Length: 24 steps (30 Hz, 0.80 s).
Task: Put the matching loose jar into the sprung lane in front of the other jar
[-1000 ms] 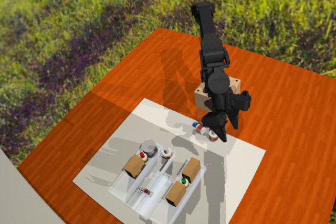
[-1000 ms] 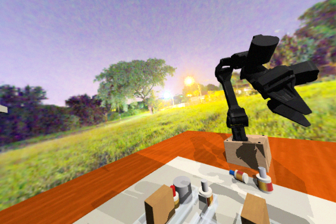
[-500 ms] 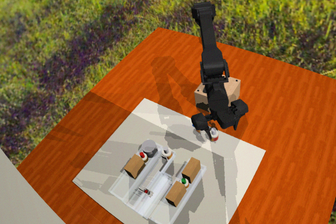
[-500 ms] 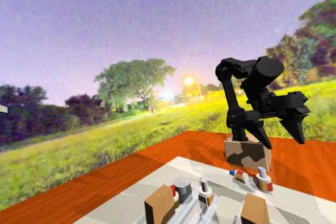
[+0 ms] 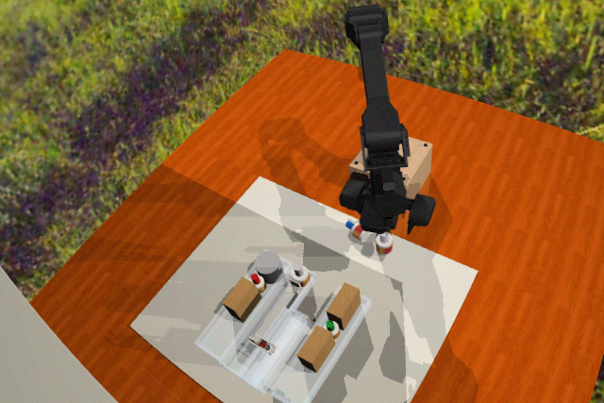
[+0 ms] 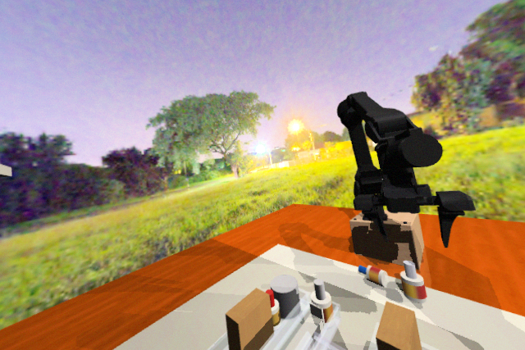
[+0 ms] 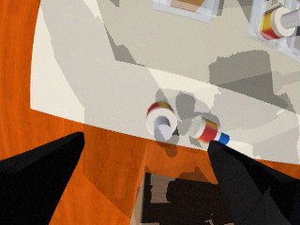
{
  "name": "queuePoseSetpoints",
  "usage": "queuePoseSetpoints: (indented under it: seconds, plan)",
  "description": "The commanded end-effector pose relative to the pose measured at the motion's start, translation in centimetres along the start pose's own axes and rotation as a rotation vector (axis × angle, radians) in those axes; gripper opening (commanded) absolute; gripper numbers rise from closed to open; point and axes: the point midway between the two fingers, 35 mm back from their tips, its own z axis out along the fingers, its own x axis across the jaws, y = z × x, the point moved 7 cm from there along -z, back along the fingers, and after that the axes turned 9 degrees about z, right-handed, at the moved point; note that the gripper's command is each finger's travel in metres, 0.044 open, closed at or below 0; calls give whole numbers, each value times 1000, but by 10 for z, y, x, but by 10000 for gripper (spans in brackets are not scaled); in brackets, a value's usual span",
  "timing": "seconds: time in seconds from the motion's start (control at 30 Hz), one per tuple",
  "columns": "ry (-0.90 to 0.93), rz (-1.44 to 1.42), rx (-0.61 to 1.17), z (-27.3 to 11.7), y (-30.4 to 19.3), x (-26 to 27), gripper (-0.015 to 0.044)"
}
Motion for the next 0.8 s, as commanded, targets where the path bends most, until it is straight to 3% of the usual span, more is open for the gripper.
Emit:
queuePoseSetpoints:
  seconds: [0.0,0.23,0.37,0.77]
  plan:
    - [-64,144,47,10,-8,-11,440]
    - [-64,144,47,10,-8,-11,440]
    - [-65,144,47,40,-9,-13,440]
    - [-65,144,47,58,-9,-15,440]
